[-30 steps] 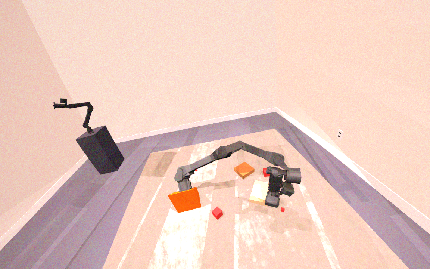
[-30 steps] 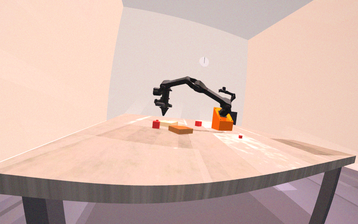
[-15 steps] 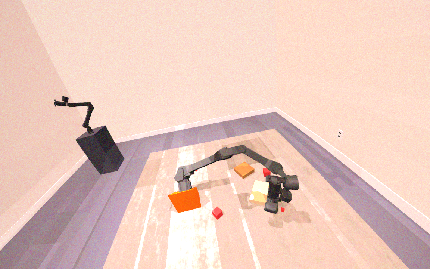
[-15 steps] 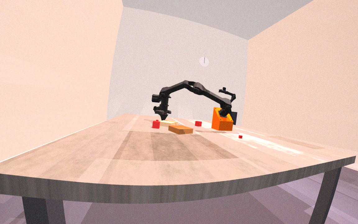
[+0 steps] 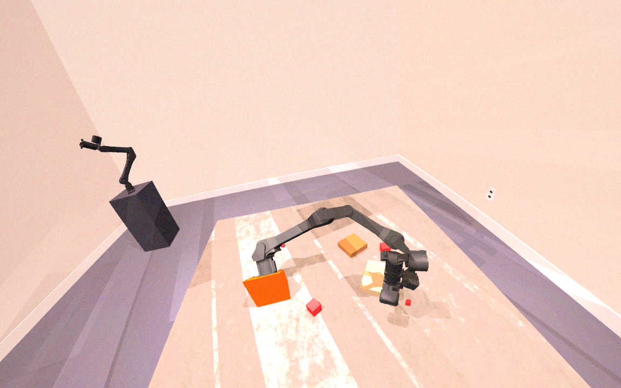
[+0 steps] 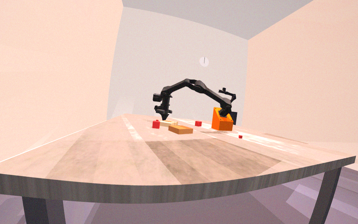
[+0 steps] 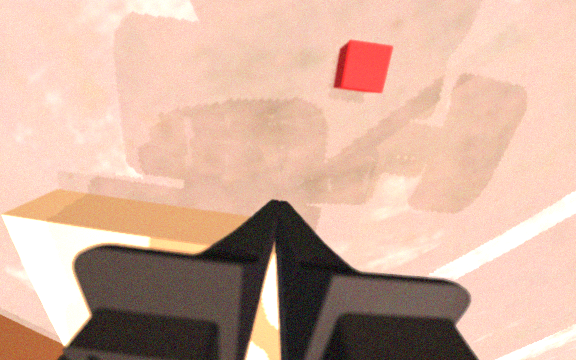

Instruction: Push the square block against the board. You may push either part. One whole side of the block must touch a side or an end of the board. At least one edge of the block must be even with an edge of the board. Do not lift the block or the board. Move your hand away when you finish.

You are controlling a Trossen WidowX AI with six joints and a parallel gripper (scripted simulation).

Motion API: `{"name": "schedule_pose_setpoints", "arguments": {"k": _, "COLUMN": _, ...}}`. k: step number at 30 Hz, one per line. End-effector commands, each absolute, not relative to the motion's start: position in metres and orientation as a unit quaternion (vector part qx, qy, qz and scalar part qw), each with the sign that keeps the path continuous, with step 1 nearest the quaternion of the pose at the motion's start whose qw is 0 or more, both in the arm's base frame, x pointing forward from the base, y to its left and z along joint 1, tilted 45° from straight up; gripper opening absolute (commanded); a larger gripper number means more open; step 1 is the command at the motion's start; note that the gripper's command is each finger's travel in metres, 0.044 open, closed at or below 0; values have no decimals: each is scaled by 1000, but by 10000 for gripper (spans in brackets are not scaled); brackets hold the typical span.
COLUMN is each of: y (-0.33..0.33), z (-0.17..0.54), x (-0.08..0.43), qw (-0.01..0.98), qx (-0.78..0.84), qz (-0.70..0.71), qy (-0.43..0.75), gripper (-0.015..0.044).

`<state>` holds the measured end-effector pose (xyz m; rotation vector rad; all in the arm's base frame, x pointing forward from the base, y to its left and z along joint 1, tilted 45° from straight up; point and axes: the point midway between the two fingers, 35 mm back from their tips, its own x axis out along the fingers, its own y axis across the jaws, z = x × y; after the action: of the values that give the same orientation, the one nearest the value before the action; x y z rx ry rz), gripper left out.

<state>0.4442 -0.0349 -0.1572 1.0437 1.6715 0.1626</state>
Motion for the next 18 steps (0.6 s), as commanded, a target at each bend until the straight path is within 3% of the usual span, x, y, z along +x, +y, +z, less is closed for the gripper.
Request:
{"name": "schedule_pose_setpoints", "arguments": {"k": 1, "y": -31, "z": -156, "x": 439, "qw": 545, "qx": 443, "qz": 68, "qy": 709, "gripper": 0}}
{"name": "schedule_pose_setpoints", "arguments": {"k": 18, "y": -23, "z": -149, "x": 426, "qw": 544, "qx": 444, "qz": 68, "qy": 709, "gripper": 0}}
